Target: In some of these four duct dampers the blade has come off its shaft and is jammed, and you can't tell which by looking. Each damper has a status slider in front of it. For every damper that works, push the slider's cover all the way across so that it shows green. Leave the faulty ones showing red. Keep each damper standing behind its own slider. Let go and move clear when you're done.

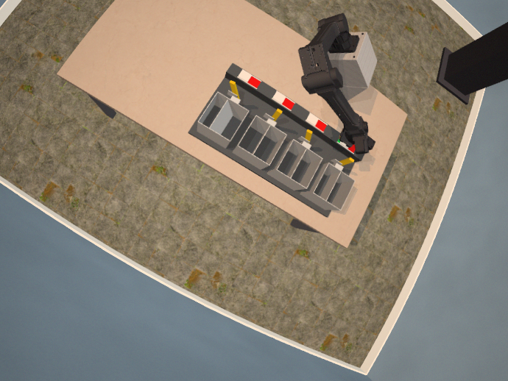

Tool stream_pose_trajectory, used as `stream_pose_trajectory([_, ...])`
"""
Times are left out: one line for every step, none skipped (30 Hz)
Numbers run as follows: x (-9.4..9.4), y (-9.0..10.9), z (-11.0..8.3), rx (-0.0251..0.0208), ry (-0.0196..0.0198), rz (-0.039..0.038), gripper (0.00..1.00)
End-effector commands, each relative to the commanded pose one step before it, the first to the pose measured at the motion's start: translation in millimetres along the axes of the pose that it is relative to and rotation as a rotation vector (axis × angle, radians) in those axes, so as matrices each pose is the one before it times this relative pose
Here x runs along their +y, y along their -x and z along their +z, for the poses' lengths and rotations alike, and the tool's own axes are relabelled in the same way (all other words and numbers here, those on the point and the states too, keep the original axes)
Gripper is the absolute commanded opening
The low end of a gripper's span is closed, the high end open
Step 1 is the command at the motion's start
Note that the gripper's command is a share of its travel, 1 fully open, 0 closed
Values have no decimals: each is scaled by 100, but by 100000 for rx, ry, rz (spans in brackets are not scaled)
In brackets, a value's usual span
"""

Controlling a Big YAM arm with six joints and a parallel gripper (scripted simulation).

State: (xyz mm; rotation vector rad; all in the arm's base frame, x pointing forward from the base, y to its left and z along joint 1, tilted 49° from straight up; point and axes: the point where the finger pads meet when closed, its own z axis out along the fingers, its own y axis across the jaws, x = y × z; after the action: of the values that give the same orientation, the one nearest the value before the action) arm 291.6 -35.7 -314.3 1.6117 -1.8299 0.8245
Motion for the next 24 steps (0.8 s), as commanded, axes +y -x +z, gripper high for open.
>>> stream_pose_trajectory([111, 1153, -175, -445, -543, -1329, 0])
stream_pose_trajectory([-2, 62, 0, -1, -3, 4, 0])
stream_pose_trajectory([-2, 63, 0, -1, -3, 4, 0])
stream_pose_trajectory([-2, 63, 0, -1, -3, 4, 0])
stream_pose_trajectory([-2, 63, 0, -1, -3, 4, 0])
stream_pose_trajectory([-1, 63, 0, -1, -3, 4, 0])
stream_pose_trajectory([-1, 64, 0, -1, -3, 4, 0])
stream_pose_trajectory([-2, 64, 0, -1, -3, 4, 0])
stream_pose_trajectory([-1, 26, 42, 14, 141, 128, 0])
stream_pose_trajectory([-2, 50, 16, 4, 51, 51, 0])
stream_pose_trajectory([-2, 76, -14, -6, -50, -37, 0])
stream_pose_trajectory([-2, 82, -21, -9, -73, -57, 0])
stream_pose_trajectory([-2, 82, -21, -8, -72, -56, 0])
stream_pose_trajectory([0, 0, 0, 0, 0, 0, 0])
stream_pose_trajectory([0, 0, 0, 0, 0, 0, 0])
stream_pose_trajectory([4, -168, 264, 95, 895, 774, 0])
stream_pose_trajectory([-2, 177, -129, -47, -442, -369, 0])
stream_pose_trajectory([-2, 185, -139, -51, -474, -403, 0])
stream_pose_trajectory([-2, 63, 0, -2, -3, 4, 0])
stream_pose_trajectory([-2, 63, 0, -1, -3, 4, 0])
stream_pose_trajectory([-2, 63, 0, -1, -3, 4, 0])
stream_pose_trajectory([-2, 63, 0, -1, -3, 4, 0])
stream_pose_trajectory([-1, 62, 0, -1, -3, 4, 0])
stream_pose_trajectory([-1, 62, 0, -1, -3, 4, 0])
